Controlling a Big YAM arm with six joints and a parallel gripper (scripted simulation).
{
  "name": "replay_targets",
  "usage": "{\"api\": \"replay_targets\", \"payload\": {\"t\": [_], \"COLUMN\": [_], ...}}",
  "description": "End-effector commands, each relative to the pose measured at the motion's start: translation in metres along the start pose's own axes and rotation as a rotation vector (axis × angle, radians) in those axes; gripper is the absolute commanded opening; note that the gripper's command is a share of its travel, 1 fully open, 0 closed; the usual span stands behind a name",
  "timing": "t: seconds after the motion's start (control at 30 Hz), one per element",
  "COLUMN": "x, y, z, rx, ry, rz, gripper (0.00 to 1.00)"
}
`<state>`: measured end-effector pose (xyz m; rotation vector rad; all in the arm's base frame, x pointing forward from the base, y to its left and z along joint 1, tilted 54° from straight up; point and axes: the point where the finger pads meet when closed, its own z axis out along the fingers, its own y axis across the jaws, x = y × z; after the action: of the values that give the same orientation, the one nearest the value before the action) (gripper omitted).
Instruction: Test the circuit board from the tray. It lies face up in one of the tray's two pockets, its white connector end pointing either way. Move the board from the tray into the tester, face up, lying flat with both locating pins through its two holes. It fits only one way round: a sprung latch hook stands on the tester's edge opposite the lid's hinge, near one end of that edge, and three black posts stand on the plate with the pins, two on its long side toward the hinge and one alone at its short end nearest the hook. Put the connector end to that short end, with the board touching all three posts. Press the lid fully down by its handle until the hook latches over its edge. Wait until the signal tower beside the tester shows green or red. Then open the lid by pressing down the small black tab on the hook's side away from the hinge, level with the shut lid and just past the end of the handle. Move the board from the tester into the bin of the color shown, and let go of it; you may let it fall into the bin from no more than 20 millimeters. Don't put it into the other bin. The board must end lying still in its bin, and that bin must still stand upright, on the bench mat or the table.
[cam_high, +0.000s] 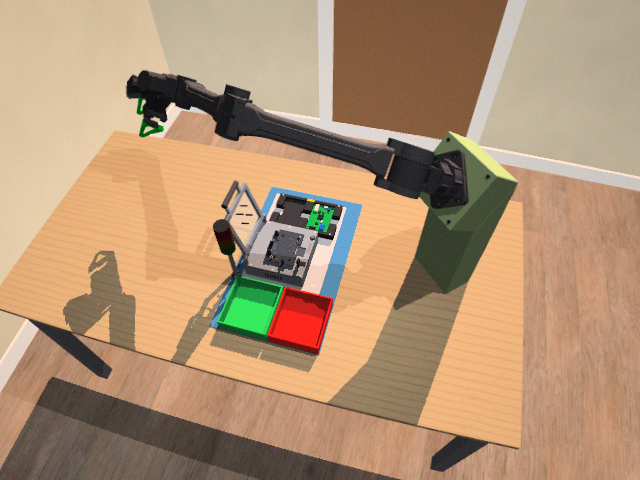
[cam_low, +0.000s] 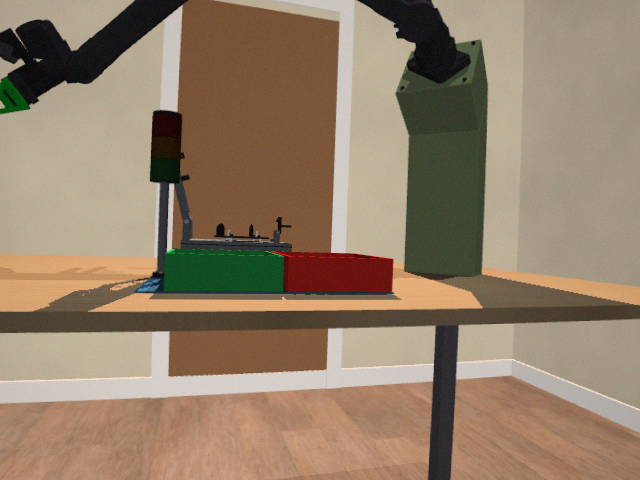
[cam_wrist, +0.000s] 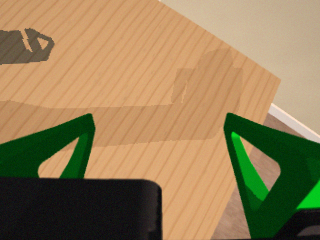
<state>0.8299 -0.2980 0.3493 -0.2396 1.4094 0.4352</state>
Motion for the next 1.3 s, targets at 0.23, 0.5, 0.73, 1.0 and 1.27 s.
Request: {"api": "replay_targets", "payload": {"t": [0.23,0.5,0.73,1.0,1.27], "x": [-0.009,-0.009,-0.031,0.024,0.102], "y": [-0.003,-0.003,-0.017,-0.015,0.023], "z": [-0.005,-0.005,-0.032,-0.087,-0.176], "rx": [0.006,0.006,0.048,0.146,0.299], "ry": [-0.008,-0.008,-0.003,0.139,0.301], "rz": [-0.010,-0.010,0.022,0.358,0.819], "gripper": [1.00,1.00,1.00,1.00,1.00]}}
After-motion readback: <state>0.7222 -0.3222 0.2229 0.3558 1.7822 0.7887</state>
